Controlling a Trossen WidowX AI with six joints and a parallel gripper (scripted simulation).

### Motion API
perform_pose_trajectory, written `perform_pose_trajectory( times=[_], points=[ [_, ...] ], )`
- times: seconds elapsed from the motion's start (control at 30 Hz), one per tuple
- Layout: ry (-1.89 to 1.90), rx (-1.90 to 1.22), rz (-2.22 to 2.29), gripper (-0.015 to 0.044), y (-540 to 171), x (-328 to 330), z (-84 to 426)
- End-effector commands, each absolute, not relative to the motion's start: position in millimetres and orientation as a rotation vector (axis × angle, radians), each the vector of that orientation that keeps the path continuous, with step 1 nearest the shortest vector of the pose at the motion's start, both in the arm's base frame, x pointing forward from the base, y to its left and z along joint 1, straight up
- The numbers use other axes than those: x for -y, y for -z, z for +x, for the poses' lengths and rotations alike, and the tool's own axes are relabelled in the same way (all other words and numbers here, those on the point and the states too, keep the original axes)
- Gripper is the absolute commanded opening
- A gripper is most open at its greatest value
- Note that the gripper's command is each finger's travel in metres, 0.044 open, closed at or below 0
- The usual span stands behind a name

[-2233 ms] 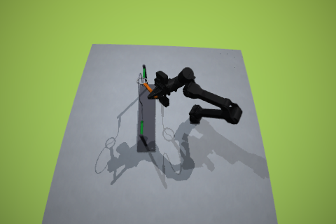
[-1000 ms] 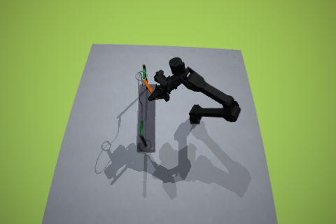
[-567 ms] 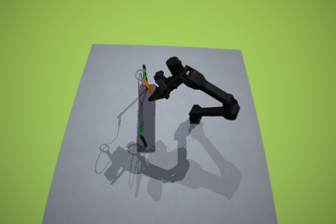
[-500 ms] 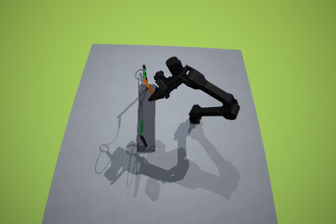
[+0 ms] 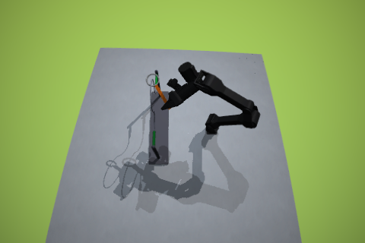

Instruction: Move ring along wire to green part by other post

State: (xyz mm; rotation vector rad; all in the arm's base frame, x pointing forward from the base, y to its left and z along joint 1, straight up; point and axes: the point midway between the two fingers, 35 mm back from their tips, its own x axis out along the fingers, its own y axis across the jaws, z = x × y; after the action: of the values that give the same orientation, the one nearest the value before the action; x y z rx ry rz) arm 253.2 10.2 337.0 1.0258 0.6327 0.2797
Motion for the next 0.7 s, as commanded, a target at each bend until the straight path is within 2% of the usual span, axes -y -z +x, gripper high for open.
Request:
perform_pose_trajectory(
  times=[0.0, 0.67],
  points=[
    [-0.263, -0.629, 0.966, -0.0150, -337.2, -9.2, 253.5],
    [-0.168, -0.629, 0.683, -0.0150, -327.9, -2.3, 253.9]
  ],
)
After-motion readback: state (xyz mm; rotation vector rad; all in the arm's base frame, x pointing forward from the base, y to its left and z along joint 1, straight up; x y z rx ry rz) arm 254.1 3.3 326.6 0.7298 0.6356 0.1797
